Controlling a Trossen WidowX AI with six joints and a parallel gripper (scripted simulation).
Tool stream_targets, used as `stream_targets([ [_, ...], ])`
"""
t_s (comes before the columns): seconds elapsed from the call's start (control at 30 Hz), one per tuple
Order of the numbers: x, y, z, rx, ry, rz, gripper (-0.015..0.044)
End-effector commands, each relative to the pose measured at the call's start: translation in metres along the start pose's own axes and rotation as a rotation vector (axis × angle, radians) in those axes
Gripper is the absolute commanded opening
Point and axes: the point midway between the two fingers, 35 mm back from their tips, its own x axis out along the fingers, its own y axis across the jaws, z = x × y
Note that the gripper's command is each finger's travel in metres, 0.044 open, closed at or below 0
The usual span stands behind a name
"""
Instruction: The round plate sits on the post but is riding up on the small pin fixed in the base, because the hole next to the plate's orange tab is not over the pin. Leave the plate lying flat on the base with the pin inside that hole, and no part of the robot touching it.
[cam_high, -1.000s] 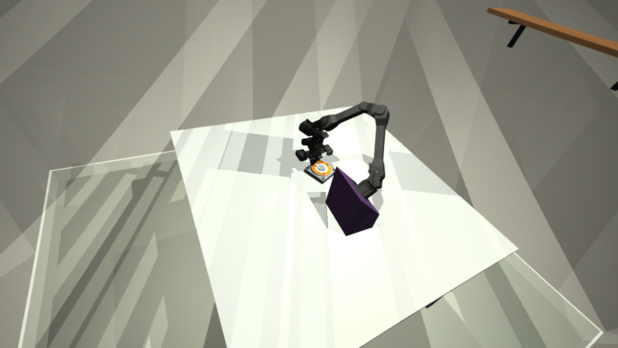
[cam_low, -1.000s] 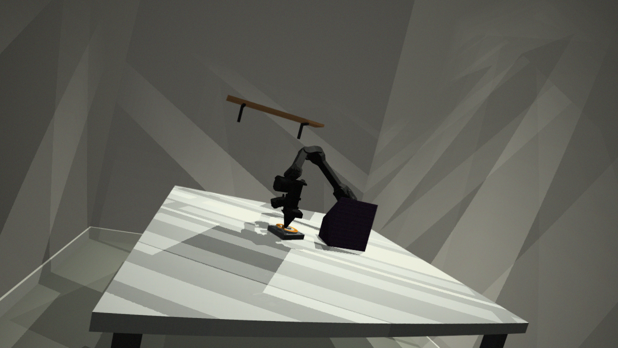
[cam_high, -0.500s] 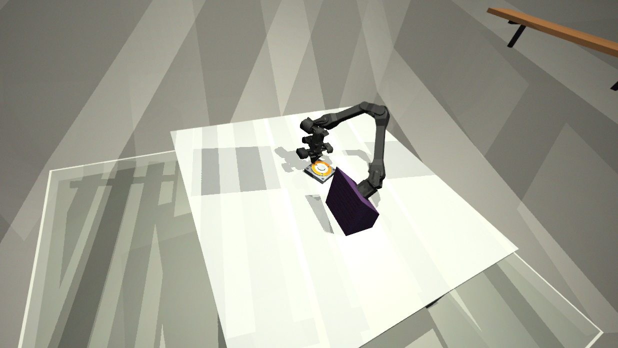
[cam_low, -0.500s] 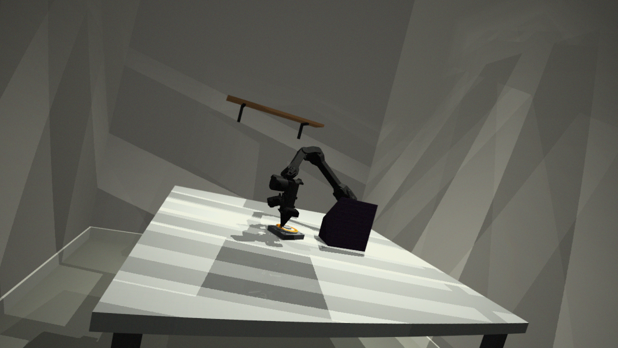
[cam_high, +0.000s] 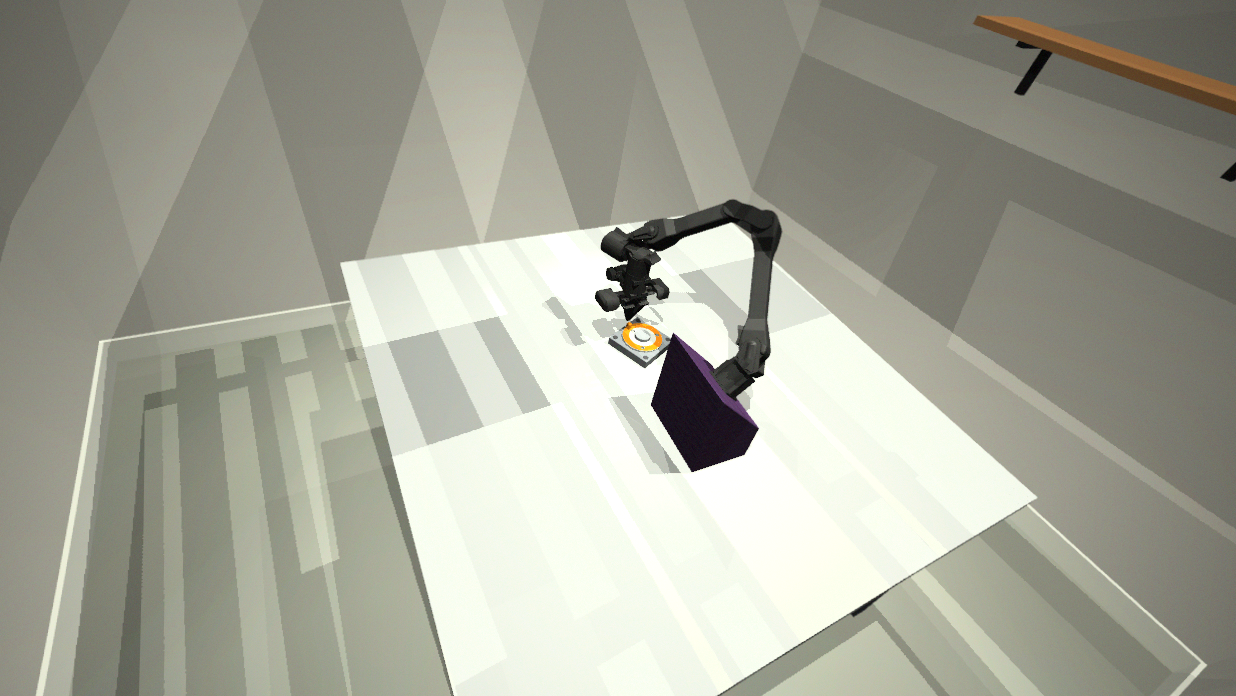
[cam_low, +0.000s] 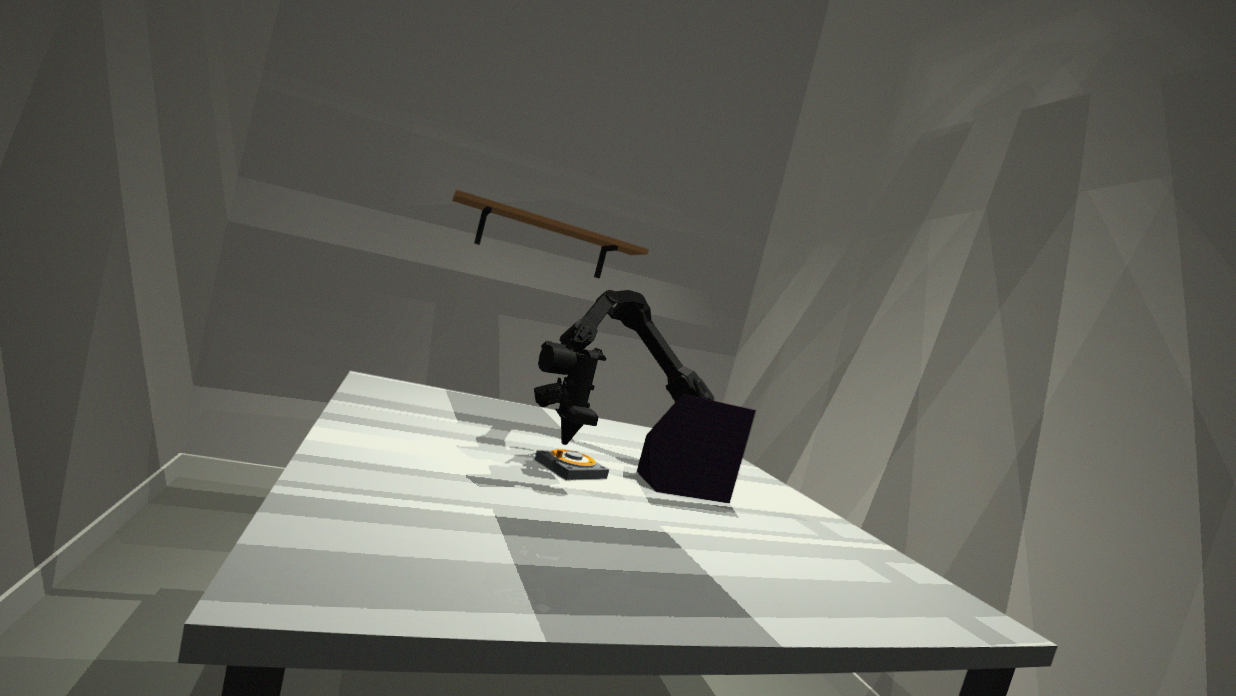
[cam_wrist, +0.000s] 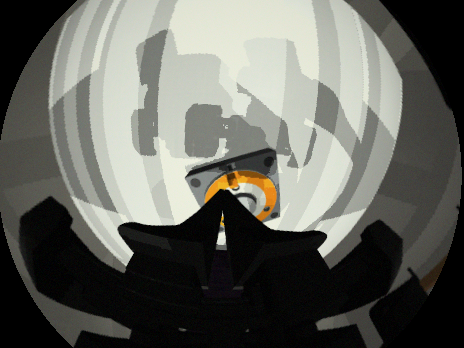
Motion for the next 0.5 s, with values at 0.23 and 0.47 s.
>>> stream_targets([
  [0.23,-0.0216,0.0018,0.0008,0.000,-0.016,0.003,0.0000],
  [0.47,-0.0216,0.0018,0.0008,0.000,-0.016,0.003,0.0000],
])
